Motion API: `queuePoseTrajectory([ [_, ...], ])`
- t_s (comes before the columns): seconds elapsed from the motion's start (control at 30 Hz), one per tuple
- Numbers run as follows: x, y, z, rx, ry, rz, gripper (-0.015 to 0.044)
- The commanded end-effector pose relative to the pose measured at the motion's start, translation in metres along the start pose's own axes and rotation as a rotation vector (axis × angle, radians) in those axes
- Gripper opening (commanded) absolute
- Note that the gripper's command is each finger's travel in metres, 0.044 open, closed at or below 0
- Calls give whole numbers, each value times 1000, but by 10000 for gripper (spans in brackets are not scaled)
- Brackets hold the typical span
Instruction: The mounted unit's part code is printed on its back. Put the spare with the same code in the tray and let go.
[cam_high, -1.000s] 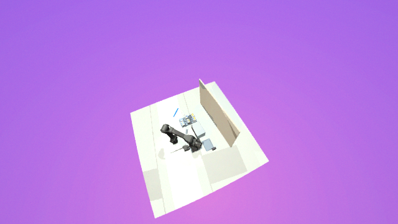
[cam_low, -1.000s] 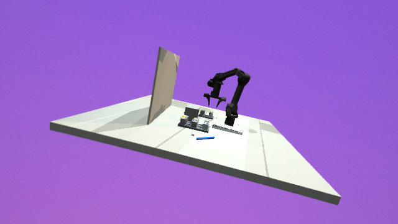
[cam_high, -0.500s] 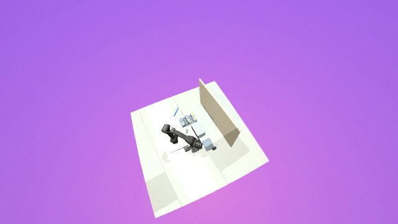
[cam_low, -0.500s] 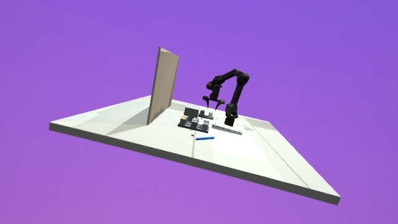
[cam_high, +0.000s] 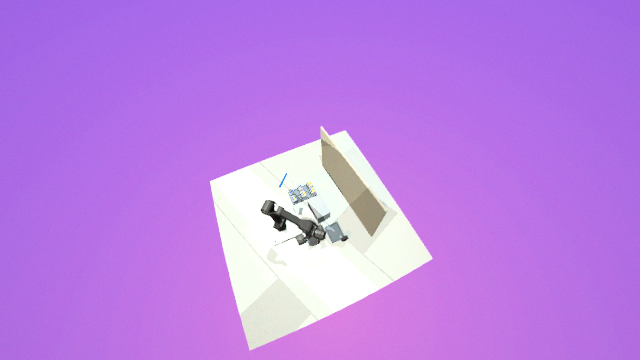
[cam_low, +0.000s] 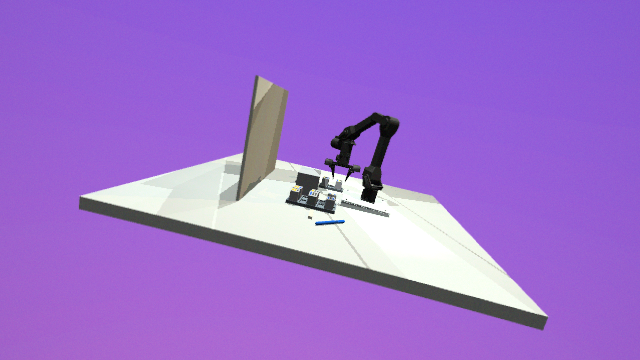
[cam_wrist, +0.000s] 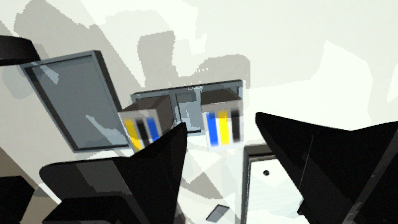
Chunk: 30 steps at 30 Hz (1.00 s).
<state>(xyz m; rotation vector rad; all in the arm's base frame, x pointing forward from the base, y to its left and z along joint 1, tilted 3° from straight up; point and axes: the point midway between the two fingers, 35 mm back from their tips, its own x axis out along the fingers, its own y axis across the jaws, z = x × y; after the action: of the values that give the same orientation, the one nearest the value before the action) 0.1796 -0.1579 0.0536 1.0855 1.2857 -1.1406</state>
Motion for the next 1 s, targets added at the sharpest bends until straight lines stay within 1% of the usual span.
queuePoseTrajectory([
  [0.0,7,-1,-1,-6,0,-4,300],
  [0.5,31,-3,-3,-6,1,-5,300],
  [0.7,32,-3,-4,-6,1,-5,300],
  [0.87,31,-3,-4,0,3,-3,169],
  [0.97,31,-3,-4,0,3,-3,149],
])
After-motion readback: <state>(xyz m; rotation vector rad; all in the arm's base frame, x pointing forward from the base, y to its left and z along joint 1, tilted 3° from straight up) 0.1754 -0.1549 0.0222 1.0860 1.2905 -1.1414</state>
